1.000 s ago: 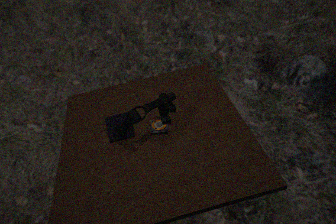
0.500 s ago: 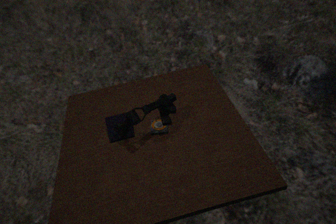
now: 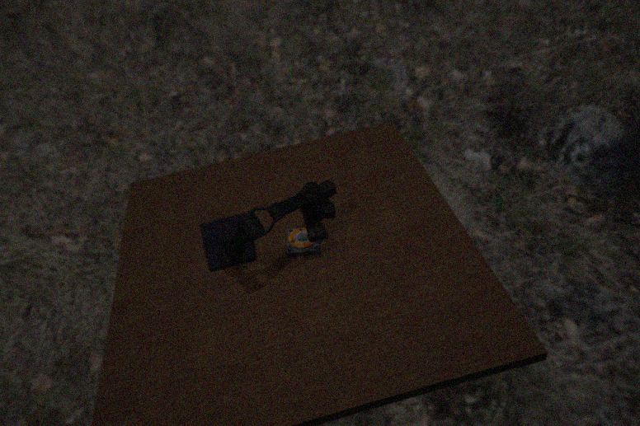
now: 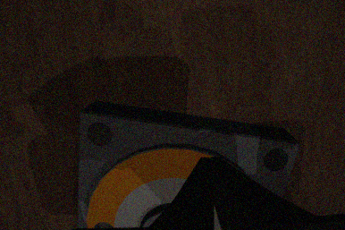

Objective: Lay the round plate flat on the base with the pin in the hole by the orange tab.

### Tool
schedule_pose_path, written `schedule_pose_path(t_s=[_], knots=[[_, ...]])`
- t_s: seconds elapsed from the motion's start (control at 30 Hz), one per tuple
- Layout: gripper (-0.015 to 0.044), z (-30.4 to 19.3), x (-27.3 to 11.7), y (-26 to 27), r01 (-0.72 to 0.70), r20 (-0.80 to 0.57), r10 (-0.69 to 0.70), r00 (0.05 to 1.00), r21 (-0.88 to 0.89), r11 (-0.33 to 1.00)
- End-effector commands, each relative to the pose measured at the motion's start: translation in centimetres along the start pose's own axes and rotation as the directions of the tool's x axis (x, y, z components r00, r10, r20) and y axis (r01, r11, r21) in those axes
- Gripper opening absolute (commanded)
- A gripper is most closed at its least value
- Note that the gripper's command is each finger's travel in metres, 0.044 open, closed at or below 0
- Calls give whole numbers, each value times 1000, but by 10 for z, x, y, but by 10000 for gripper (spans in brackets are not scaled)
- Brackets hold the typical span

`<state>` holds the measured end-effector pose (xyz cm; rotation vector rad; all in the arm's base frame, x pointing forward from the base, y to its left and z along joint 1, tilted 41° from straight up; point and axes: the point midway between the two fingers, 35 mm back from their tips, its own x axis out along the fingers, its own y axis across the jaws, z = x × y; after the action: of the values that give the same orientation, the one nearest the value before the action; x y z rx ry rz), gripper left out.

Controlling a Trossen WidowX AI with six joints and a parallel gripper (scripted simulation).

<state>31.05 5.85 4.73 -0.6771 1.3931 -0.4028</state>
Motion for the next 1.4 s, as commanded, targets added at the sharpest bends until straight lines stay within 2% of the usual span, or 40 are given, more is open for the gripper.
schedule_pose_path(t_s=[0.0, 1.37], knots=[[0, -5, 3, -6, 10, -14, -11, 1000, -8, 1000], [0, -38, -2, -31, 11, -16, -11, 1000, -9, 1000]])
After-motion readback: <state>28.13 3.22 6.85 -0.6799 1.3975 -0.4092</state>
